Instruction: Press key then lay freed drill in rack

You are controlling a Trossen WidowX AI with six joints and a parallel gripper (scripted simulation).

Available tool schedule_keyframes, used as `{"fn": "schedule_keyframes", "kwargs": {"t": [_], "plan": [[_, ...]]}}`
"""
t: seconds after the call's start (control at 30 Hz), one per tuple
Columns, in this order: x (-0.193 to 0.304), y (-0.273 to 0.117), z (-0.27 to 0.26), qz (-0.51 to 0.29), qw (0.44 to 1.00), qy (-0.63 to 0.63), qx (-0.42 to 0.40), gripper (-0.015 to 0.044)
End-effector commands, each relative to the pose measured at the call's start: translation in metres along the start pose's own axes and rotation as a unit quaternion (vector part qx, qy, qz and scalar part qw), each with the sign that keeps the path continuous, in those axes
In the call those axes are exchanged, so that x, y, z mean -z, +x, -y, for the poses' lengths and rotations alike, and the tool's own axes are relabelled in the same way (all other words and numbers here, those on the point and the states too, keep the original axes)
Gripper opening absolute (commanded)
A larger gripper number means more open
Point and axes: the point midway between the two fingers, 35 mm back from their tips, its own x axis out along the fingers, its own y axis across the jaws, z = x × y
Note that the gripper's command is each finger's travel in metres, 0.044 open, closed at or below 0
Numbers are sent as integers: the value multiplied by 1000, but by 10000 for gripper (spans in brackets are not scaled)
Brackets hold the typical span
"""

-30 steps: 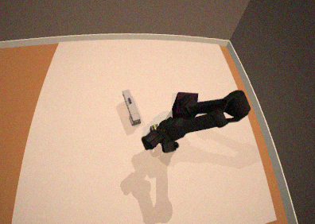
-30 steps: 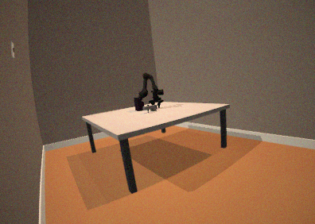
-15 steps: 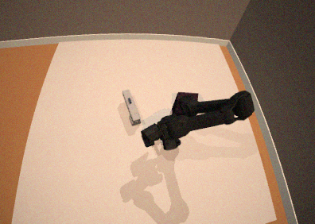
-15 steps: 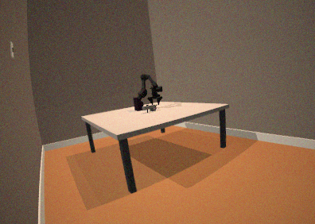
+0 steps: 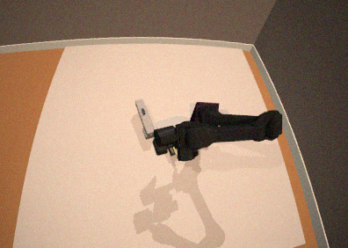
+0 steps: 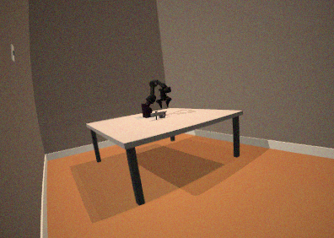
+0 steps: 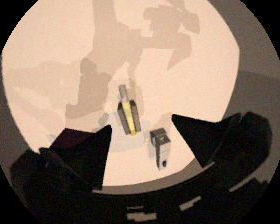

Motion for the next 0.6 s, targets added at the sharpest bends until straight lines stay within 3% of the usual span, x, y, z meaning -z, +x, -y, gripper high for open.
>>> {"fn": "schedule_keyframes", "kwargs": {"t": [0.0, 0.3, 0.57], "plan": [[29, -29, 23, -75, 994, 25, 74, 440], [92, -106, 32, -247, 942, 117, 195, 440], [131, -194, -5, -428, 835, 224, 262, 440]]}}
